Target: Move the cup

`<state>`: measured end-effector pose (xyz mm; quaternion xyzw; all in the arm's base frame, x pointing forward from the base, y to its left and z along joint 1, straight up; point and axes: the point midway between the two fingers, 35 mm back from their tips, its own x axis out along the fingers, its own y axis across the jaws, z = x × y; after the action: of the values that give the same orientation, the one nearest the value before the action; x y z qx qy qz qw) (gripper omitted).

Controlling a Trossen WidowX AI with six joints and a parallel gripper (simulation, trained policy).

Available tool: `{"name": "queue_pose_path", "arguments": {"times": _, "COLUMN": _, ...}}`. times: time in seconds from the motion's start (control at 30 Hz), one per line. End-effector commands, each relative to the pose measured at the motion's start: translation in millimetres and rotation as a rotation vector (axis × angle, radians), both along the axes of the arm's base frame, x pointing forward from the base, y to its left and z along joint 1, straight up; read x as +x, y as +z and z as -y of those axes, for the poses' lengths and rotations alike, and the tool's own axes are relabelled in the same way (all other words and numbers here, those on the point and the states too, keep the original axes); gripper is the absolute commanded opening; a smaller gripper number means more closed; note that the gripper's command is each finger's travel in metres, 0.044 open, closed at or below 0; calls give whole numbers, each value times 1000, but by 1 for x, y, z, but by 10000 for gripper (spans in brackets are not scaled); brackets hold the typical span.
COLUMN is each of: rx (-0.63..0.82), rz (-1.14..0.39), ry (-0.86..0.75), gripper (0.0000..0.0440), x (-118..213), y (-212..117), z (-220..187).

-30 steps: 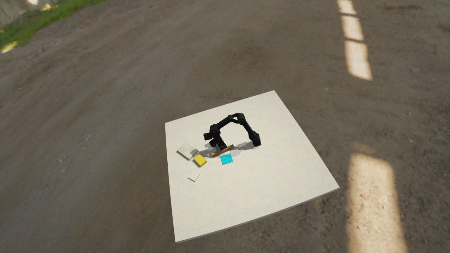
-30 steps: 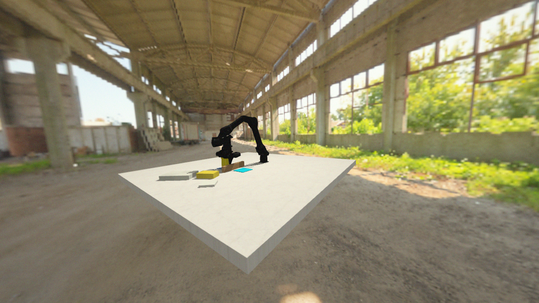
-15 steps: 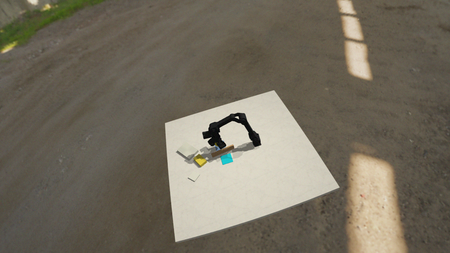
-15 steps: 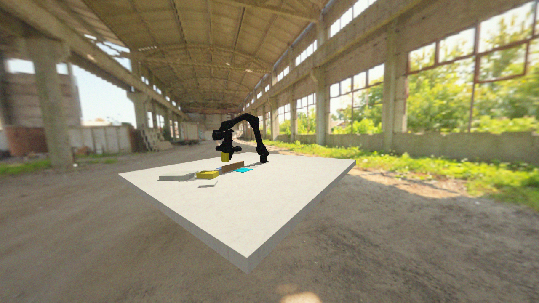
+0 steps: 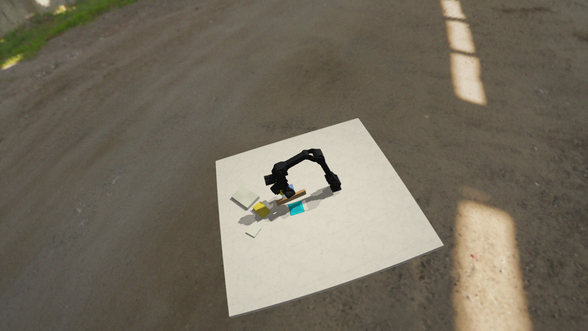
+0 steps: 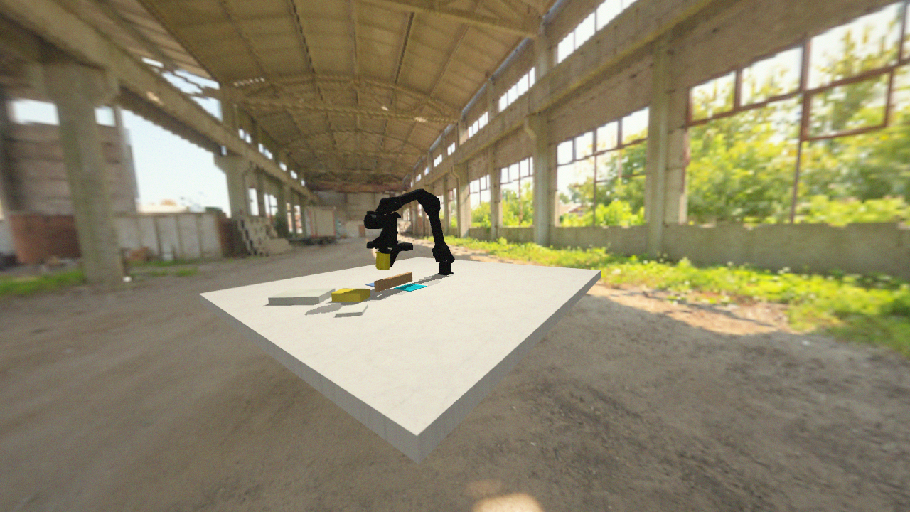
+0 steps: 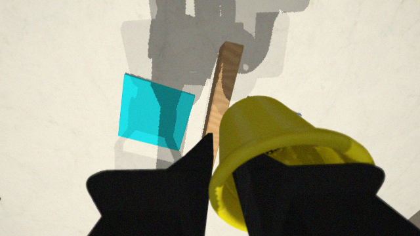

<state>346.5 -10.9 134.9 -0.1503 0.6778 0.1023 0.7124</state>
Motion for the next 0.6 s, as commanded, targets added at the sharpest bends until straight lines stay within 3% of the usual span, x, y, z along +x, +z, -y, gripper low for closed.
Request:
{"name": "queue_pose_path", "arguments": {"times": 0.0, "rx": 7, "rz": 31, "ry": 13, "gripper": 3, "x": 4, "y": 6, "z": -13}}
{"name": "queue_pose_path", "arguments": {"times": 0.57, "rx": 24, "rz": 86, "ry": 73, "gripper": 0, "x": 3, "y": 2, "z": -77}}
